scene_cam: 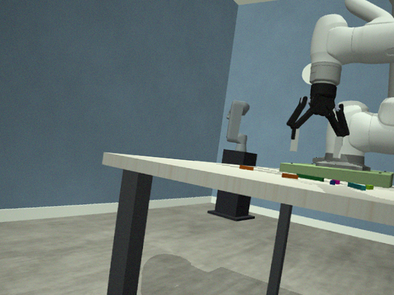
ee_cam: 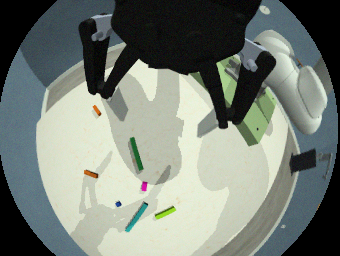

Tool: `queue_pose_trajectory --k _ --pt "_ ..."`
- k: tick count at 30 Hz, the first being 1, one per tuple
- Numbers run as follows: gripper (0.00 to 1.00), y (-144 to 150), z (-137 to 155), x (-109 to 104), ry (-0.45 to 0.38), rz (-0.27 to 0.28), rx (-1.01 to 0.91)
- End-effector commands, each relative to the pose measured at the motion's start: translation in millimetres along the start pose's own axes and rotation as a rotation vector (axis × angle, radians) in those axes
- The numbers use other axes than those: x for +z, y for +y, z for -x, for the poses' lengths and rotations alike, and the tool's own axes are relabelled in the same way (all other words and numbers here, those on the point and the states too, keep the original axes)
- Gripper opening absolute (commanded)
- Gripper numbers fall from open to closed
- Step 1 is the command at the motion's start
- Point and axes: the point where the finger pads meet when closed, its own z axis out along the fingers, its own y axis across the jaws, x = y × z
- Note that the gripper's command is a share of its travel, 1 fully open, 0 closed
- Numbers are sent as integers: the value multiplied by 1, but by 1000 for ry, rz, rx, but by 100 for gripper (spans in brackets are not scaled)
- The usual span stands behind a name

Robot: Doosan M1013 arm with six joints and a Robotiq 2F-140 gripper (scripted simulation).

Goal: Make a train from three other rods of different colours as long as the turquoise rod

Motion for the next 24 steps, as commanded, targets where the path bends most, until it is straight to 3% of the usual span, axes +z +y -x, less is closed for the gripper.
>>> queue_pose_trajectory --k 1,9,12,24 --pt "100 0 0 0 0 0 0" --pt "100 3 -3 0 0 0 45" --pt "100 17 -15 0 -1 0 223" --pt "100 47 -45 1 -4 2 642"
